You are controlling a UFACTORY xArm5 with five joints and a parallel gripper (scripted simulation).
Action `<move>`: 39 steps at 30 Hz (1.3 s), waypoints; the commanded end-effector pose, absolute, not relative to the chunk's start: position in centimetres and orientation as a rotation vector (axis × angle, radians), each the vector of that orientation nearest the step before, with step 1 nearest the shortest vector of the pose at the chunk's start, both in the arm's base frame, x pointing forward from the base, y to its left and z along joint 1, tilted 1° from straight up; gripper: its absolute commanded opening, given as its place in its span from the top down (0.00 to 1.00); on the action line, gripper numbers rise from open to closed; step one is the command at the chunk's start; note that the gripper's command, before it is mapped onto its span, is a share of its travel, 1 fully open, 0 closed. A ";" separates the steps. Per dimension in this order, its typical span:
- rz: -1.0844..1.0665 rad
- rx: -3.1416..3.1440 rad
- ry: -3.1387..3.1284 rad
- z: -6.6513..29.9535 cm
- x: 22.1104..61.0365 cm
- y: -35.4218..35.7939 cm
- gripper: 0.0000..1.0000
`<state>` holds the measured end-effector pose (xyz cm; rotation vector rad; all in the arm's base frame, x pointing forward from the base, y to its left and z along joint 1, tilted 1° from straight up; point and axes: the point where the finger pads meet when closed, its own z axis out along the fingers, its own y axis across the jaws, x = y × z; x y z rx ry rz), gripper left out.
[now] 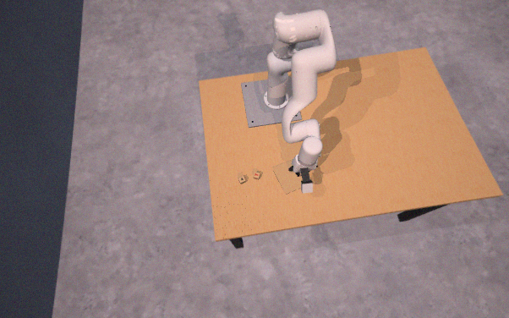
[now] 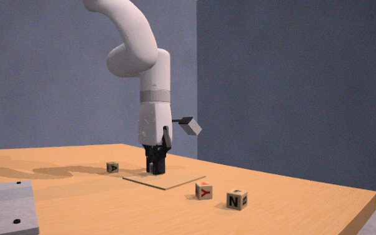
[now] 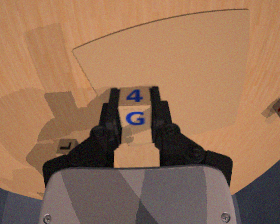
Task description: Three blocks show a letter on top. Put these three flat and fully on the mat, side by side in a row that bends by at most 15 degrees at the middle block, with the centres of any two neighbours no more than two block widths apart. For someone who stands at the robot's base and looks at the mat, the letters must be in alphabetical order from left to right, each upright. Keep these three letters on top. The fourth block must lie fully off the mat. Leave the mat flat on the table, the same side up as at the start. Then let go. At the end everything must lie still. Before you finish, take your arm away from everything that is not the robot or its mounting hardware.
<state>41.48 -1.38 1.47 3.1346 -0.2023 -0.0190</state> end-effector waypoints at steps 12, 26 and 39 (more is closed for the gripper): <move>-0.013 3.135 -0.202 1.6 41.6 -1.4 0.74; -0.013 3.135 -0.202 1.6 41.6 -1.4 0.58; -0.013 3.135 -0.202 1.9 41.6 -1.4 0.58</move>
